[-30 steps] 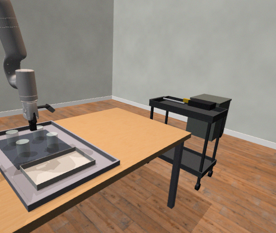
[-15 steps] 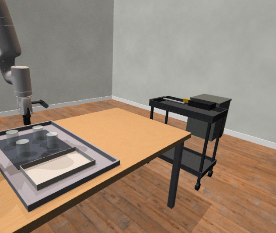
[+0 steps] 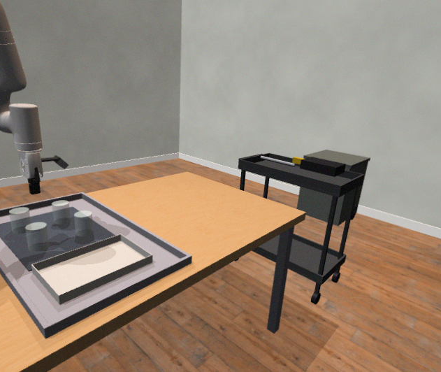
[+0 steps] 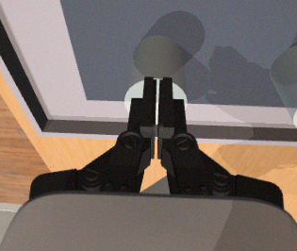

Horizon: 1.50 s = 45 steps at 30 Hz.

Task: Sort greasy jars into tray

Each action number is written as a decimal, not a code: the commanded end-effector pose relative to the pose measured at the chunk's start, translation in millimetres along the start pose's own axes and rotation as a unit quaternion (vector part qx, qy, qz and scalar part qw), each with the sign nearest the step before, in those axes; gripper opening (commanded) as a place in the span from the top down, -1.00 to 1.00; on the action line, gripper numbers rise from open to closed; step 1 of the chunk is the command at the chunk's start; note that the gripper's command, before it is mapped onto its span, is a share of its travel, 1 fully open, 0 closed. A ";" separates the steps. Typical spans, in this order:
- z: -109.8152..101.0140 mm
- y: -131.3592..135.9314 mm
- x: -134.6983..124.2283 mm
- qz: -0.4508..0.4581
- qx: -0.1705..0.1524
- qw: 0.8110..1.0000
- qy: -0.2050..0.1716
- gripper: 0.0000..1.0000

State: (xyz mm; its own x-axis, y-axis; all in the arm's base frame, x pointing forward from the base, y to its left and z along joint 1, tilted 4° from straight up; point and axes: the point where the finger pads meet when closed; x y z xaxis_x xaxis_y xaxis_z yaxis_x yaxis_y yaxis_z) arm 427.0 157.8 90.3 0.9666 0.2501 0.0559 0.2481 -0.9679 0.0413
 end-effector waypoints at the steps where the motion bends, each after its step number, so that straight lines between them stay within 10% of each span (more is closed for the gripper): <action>1: 14.5 -1.2 1.3 0.001 -0.004 1.000 0.002 1.00; 13: 71.8 -0.8 1.5 0.001 -0.004 1.000 0.002 1.00; 45: 71.9 -1.2 -1.3 0.001 -0.004 1.000 0.002 1.00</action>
State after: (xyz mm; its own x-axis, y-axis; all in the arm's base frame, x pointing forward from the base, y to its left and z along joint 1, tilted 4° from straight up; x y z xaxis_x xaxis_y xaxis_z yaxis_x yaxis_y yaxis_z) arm 429.9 156.5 18.1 0.9668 0.2492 0.0563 0.2467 -0.9679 0.0479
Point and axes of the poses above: the point where the finger pads meet when closed, its own z axis out along the fingers, its own y axis across the jaws, x = y × z, and after that the axes turned 7 degrees about -z, right-handed
